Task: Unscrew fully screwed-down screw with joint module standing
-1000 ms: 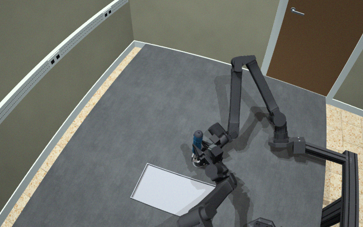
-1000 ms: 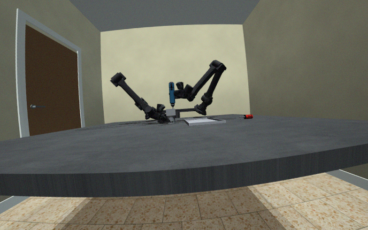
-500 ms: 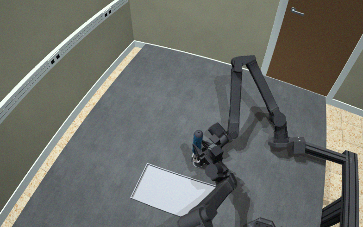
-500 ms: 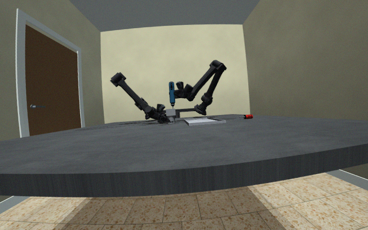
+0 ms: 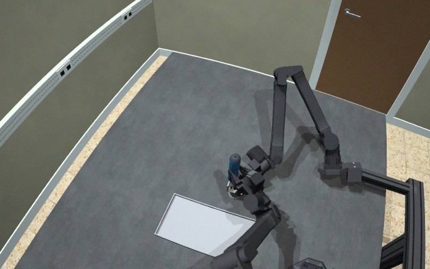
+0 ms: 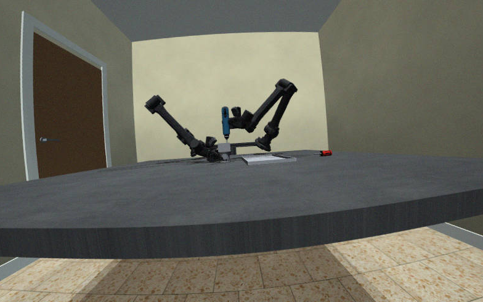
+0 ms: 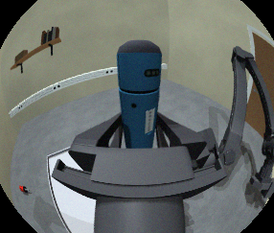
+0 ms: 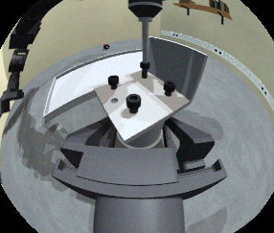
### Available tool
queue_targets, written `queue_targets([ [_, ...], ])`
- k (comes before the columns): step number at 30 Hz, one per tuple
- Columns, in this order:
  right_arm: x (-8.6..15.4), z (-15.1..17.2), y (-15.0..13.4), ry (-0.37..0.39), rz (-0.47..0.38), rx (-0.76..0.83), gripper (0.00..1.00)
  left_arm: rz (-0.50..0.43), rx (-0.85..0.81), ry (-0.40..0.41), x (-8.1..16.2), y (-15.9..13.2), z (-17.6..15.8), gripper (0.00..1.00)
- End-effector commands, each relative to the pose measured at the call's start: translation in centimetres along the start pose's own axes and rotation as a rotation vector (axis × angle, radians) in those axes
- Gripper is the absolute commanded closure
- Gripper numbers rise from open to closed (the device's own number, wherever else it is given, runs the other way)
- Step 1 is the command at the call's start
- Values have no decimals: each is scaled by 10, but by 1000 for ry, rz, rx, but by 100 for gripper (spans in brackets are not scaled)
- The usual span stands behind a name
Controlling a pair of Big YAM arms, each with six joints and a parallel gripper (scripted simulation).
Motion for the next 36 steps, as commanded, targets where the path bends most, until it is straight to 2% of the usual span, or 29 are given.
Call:
queue_targets([
  [1, -1, -2, 4, -9, -11, 3, 41, -81, -4, 12, -13, 30, -1, 58],
  [36, -1, -2, 4, -9, -11, 3, 41, -84, 5, 6, -14, 33, -3, 58],
])
Point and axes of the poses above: on each arm, the point where the finger pads meet when closed, its own x axis back along the fingers, its own z axis across the jaws, y = z × x, the point moved 10 cm from there along x, back along the fingers, and after that the axes turned 3 degrees about x, right-handed, at the moved point
